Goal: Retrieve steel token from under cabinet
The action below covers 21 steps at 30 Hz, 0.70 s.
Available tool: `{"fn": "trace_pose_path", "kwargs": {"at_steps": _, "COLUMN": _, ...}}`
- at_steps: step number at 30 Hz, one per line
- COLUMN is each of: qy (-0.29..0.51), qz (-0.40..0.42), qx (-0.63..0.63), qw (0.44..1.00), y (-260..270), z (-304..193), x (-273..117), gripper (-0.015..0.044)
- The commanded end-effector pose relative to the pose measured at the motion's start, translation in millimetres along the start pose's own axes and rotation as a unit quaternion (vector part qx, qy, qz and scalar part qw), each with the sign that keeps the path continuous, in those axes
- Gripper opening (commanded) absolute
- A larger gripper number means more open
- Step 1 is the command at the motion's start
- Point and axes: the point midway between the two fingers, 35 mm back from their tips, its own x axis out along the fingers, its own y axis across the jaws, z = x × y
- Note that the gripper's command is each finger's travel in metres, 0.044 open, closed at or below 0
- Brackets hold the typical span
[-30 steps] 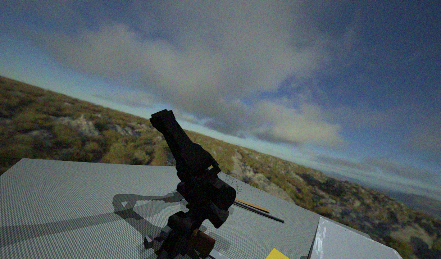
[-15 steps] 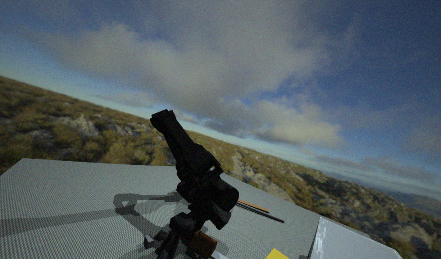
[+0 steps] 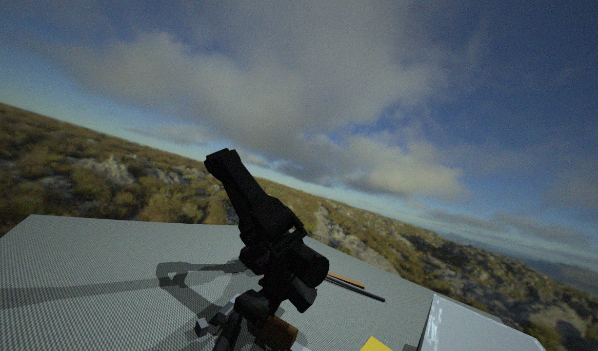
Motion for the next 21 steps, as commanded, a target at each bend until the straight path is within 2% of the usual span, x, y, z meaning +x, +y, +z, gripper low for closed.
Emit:
{"fn": "trace_pose_path", "kwargs": {"at_steps": 1, "qy": 0.000, "qz": 0.000, "qx": 0.000, "qw": 1.000, "y": 0.0, "z": 0.0, "x": 0.0, "gripper": 0.0200}}
{"fn": "trace_pose_path", "kwargs": {"at_steps": 4, "qy": 0.000, "qz": 0.000, "qx": 0.000, "qw": 1.000, "y": 0.0, "z": 0.0, "x": 0.0, "gripper": 0.0200}}
{"fn": "trace_pose_path", "kwargs": {"at_steps": 7, "qy": -0.002, "qz": -0.001, "qx": 0.000, "qw": 1.000, "y": 0.0, "z": 0.0, "x": 0.0, "gripper": 0.0270}}
{"fn": "trace_pose_path", "kwargs": {"at_steps": 21, "qy": -0.002, "qz": -0.001, "qx": 0.001, "qw": 1.000, "y": -0.3, "z": -1.4, "x": 2.7, "gripper": 0.0270}}
